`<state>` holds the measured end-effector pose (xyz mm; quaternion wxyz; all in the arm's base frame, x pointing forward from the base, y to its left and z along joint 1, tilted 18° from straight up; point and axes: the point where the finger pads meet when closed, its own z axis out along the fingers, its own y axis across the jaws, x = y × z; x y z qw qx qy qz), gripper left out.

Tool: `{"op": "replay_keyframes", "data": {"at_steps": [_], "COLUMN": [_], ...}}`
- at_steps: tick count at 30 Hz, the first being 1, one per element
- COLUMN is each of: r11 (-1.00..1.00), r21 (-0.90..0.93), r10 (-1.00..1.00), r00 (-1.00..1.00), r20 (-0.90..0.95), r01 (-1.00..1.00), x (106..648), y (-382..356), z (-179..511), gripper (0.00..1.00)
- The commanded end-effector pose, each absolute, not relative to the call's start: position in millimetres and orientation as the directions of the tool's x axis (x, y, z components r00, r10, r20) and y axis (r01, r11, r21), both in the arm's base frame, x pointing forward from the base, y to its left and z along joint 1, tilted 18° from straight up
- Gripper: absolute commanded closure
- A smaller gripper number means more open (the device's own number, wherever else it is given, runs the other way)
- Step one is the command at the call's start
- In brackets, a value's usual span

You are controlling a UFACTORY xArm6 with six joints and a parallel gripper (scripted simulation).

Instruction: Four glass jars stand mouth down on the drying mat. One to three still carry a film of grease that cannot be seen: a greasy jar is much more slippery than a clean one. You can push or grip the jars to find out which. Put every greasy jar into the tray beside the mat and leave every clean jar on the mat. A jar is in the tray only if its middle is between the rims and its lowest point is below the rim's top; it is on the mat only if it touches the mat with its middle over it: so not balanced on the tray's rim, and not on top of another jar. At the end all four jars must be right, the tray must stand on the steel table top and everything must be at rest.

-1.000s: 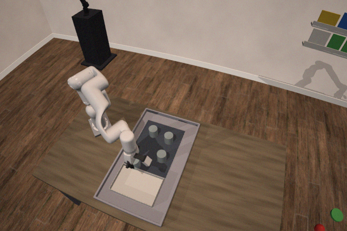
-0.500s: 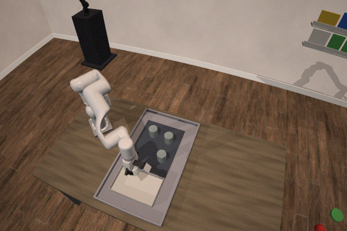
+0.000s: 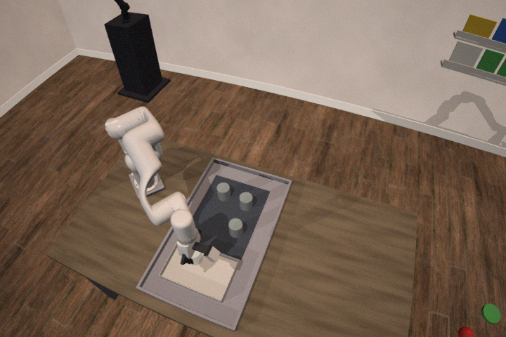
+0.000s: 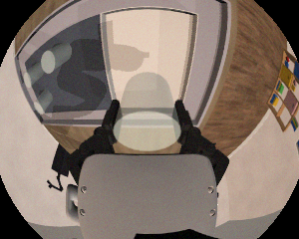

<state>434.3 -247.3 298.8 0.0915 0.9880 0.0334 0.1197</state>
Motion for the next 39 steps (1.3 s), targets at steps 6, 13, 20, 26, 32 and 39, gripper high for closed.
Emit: {"op": "replay_keyframes", "data": {"at_steps": [6,13,20,26,32,39], "r11": [-0.981,-0.981,-0.981,-0.981,-0.981,-0.981], "r21": [0.191,0.191,0.191,0.191,0.191,0.191], "r10": [0.089,0.089,0.089,0.089,0.089,0.089], "r00": [0.968,0.968,0.968,0.968,0.968,0.968], "r20": [0.234,0.234,0.234,0.234,0.234,0.234], "r01": [0.044,0.044,0.044,0.044,0.044,0.044], "x": [439,442,446,449,453,457], "y": [-251,-253,-256,-258,-261,-264], "z": [289,276,259,249,234,216], "gripper": [1.0,1.0,1.0,1.0,1.0,1.0]}}
